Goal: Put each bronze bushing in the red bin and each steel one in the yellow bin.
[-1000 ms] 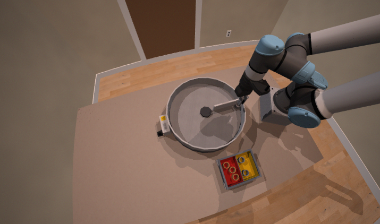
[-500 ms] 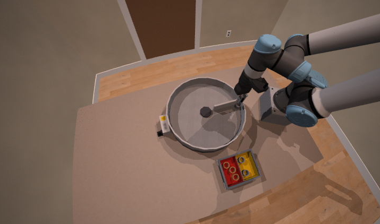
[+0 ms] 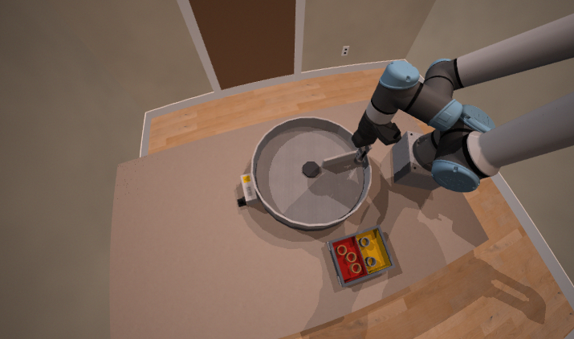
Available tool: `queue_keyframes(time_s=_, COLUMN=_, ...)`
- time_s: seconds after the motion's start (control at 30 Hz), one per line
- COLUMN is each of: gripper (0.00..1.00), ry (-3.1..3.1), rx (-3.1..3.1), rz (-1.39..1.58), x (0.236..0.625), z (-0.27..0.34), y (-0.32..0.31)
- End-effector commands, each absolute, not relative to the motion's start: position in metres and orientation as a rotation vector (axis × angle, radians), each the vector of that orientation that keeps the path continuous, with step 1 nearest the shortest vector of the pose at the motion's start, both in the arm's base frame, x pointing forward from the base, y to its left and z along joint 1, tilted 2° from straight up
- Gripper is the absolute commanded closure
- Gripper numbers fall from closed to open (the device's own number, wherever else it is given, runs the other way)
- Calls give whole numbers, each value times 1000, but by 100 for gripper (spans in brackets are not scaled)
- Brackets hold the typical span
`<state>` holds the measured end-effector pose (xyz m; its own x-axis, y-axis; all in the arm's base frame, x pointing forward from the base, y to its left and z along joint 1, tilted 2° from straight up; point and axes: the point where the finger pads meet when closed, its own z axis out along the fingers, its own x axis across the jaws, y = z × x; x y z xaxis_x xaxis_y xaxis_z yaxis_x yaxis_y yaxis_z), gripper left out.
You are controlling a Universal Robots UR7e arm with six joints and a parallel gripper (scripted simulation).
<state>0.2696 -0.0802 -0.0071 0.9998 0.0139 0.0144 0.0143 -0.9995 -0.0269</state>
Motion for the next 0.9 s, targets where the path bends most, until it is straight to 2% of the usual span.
queue_keyframes(time_s=0.0, gripper=60, ry=-22, rx=-3116, rz=-24, x=270, z=-19, y=-81)
queue_keyframes(time_s=0.87, gripper=60, ry=-22, rx=-3116, rz=-24, x=270, z=-32, y=-81)
